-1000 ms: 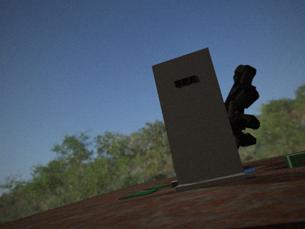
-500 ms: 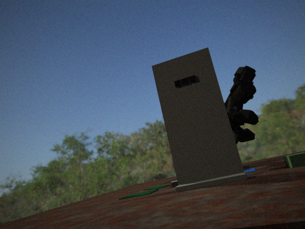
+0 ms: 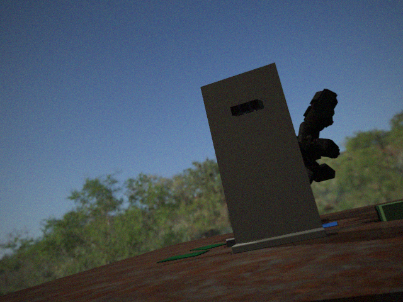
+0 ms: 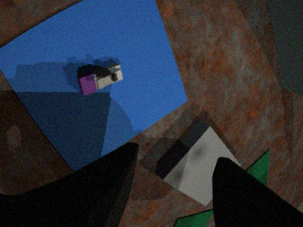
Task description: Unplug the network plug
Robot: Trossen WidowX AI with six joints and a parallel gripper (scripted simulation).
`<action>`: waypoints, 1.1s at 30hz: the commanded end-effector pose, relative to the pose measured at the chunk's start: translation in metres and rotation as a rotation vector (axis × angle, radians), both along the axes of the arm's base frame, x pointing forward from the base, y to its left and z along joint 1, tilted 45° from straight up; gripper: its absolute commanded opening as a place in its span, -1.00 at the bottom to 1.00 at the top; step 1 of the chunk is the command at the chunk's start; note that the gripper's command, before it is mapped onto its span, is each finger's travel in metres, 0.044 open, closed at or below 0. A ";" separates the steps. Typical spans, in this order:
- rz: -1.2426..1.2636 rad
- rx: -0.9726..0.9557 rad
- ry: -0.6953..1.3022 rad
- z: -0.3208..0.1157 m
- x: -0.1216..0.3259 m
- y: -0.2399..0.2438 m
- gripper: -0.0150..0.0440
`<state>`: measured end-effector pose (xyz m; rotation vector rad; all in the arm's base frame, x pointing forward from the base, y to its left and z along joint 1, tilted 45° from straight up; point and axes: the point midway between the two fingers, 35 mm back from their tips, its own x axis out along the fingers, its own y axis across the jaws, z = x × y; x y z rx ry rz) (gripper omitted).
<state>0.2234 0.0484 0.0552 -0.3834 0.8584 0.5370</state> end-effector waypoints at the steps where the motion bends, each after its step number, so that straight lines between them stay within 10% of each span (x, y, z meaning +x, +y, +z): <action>1: 0.004 0.002 -0.016 0.007 0.000 -0.002 0.04; 33: 0.005 -0.012 0.010 0.042 -0.005 -0.044 0.04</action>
